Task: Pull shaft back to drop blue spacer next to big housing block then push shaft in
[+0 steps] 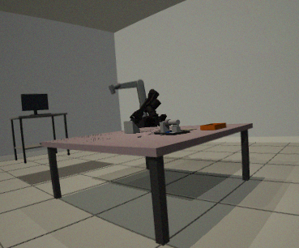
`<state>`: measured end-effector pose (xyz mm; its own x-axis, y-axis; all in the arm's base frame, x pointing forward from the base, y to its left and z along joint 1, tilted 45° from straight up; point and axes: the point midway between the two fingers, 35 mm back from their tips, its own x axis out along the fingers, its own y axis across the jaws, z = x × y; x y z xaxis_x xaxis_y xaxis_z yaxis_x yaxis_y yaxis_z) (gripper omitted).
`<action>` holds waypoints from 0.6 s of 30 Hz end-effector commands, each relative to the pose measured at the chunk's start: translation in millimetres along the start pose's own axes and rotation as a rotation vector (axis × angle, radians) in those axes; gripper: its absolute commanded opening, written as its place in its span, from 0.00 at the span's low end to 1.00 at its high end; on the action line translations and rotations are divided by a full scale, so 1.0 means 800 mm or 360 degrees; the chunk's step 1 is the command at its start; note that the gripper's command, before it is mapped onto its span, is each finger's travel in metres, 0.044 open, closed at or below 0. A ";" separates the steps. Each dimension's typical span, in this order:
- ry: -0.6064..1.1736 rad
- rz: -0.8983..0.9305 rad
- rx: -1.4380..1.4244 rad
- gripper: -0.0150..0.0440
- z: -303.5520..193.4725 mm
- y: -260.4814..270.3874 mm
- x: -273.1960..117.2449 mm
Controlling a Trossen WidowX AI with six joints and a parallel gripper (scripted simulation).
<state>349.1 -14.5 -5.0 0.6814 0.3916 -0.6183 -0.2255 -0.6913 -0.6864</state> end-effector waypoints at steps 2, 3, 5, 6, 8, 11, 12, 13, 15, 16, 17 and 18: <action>0.0002 -0.0003 -0.0003 0.25 -0.002 -0.001 0.001; 0.0002 -0.0003 -0.0003 0.25 -0.002 -0.001 0.002; 0.0002 -0.0003 -0.0003 0.25 -0.003 -0.001 0.002; 0.0002 -0.0004 -0.0003 0.25 -0.003 -0.001 0.002; 0.0002 -0.0004 -0.0003 0.25 -0.004 -0.001 0.003; 0.0002 -0.0004 -0.0003 0.25 -0.004 -0.001 0.004; 0.0002 -0.0004 -0.0003 0.25 -0.005 -0.001 0.004; 0.0002 -0.0004 -0.0003 0.25 -0.005 -0.001 0.004; 0.0002 -0.0004 -0.0003 0.25 -0.005 -0.001 0.005; 0.0002 -0.0004 -0.0003 0.25 -0.006 -0.001 0.005; 0.0002 -0.0004 -0.0003 0.25 -0.006 -0.001 0.005; 0.0002 -0.0004 -0.0003 0.25 -0.006 -0.001 0.005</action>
<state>353.8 -15.3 -5.8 0.6814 0.3912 -0.6185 -0.2242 -0.6929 -0.6853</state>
